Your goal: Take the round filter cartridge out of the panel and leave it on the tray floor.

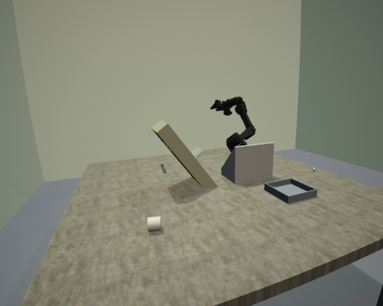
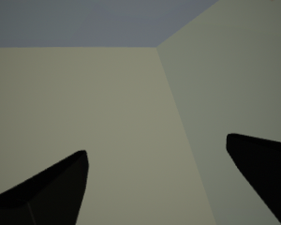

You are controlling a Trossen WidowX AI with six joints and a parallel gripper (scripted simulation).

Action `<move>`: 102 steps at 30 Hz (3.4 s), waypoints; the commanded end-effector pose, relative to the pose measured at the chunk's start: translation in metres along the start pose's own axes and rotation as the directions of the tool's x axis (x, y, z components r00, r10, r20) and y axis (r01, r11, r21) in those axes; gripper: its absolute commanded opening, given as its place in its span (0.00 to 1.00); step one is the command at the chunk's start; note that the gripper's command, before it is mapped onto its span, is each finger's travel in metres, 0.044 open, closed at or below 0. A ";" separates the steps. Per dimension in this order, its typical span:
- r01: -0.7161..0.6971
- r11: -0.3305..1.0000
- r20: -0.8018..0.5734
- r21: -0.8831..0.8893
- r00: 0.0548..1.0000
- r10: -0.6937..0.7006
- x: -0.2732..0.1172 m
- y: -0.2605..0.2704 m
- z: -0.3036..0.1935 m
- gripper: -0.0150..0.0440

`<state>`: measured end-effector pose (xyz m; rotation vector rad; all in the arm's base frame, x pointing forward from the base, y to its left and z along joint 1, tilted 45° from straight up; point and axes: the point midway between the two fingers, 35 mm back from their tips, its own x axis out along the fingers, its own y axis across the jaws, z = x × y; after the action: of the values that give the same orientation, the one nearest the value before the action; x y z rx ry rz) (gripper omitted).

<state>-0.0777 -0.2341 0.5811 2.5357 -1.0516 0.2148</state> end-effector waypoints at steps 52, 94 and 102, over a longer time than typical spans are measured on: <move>-0.713 -0.545 0.421 0.441 0.701 -0.576 -0.118 -0.616 0.162 0.41; -0.623 -0.087 0.495 0.778 0.691 -0.527 -0.123 -0.648 0.261 0.41; -0.618 -0.089 0.489 0.781 0.695 -0.527 -0.113 -0.653 0.266 0.41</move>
<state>0.3004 0.1544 0.1202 4.3878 -1.7542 -0.1477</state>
